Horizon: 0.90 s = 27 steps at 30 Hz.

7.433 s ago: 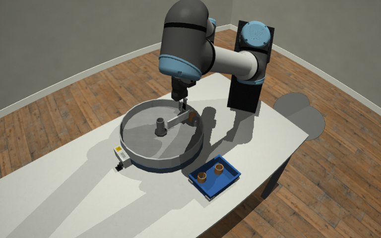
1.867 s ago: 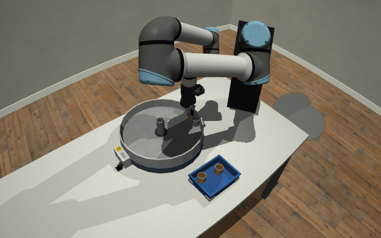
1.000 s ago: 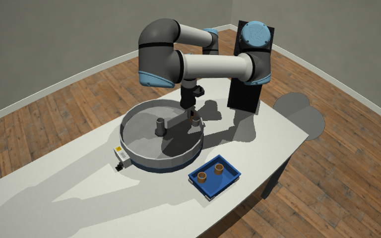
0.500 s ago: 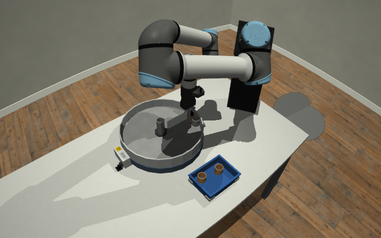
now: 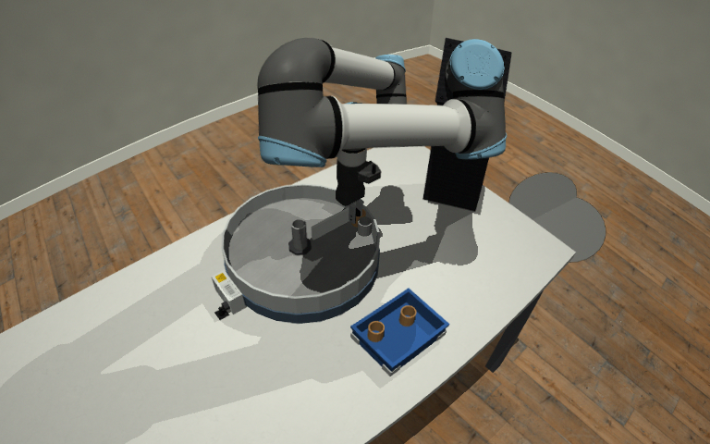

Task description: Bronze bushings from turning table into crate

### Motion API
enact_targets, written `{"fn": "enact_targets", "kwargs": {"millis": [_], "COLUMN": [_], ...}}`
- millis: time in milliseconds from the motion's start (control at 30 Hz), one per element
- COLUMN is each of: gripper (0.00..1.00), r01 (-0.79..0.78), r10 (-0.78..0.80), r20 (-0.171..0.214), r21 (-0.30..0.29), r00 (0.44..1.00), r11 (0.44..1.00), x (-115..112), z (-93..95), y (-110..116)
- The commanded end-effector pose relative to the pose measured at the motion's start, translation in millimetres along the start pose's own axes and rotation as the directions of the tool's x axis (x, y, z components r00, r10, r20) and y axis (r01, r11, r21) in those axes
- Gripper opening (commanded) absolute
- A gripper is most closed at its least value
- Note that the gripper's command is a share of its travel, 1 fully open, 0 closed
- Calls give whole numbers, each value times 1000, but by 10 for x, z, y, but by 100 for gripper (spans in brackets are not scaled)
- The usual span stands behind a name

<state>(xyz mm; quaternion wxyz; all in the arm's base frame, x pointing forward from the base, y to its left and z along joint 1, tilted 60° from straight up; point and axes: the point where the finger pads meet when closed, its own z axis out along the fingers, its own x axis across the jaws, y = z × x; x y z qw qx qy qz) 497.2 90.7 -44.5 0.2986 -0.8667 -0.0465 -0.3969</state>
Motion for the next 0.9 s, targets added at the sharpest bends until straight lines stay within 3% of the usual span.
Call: {"fn": "enact_targets", "kwargs": {"millis": [0,867], "gripper": [0,0], "r01": [0,7], "r10": [0,-7], "r20": [-1,-7], "r21": [-1,0], "r00": [1000,1000], "r11": [1000,1000], "x": [2,32], "z": [-2,-8], "y": [2,2]}}
